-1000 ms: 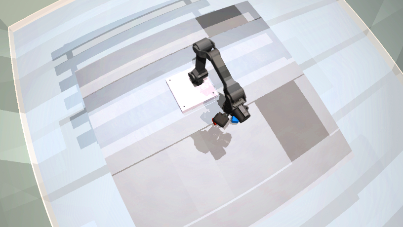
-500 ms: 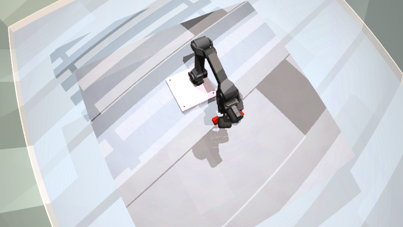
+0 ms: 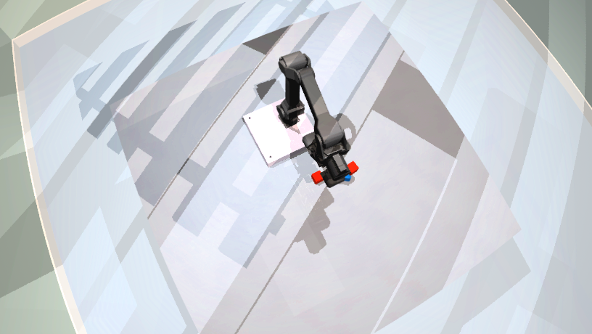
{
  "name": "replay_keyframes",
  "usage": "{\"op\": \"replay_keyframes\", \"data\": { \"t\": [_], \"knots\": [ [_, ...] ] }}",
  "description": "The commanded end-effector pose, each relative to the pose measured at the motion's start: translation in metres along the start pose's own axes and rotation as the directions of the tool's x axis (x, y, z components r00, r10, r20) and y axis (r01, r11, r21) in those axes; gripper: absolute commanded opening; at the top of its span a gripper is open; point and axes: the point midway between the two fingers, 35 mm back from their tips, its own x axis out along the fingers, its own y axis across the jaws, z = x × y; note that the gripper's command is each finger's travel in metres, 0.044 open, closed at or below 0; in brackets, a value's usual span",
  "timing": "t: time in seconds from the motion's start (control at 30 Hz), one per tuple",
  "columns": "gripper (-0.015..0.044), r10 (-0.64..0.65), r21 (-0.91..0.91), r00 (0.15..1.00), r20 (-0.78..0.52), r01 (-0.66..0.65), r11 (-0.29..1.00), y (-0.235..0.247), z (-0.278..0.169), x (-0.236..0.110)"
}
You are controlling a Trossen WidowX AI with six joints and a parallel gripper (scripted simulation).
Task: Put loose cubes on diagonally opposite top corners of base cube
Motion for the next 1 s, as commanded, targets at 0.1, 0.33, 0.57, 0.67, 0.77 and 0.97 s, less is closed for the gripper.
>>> {"op": "replay_keyframes", "data": {
  "t": [0.1, 0.33, 0.57, 0.67, 0.77, 0.97],
  "knots": [
    [0.0265, 0.003, -0.019, 1.000, -0.004, -0.003, 1.000, 0.000, -0.001, 0.028],
    [0.0265, 0.004, -0.019, 1.000, -0.004, -0.004, 1.000, 0.002, -0.001, 0.062],
    [0.0265, 0.004, -0.019, 1.000, -0.004, -0.004, 1.000, 0.002, -0.001, 0.075],
    [0.0265, 0.004, -0.019, 1.000, -0.004, -0.004, 1.000, 0.002, -0.001, 0.078],
    [0.0265, 0.004, -0.019, 1.000, -0.004, -0.004, 1.000, 0.002, -0.001, 0.079],
    [0.0265, 0.004, -0.019, 1.000, -0.004, -0.004, 1.000, 0.002, -0.002, 0.088]
  ]
}}
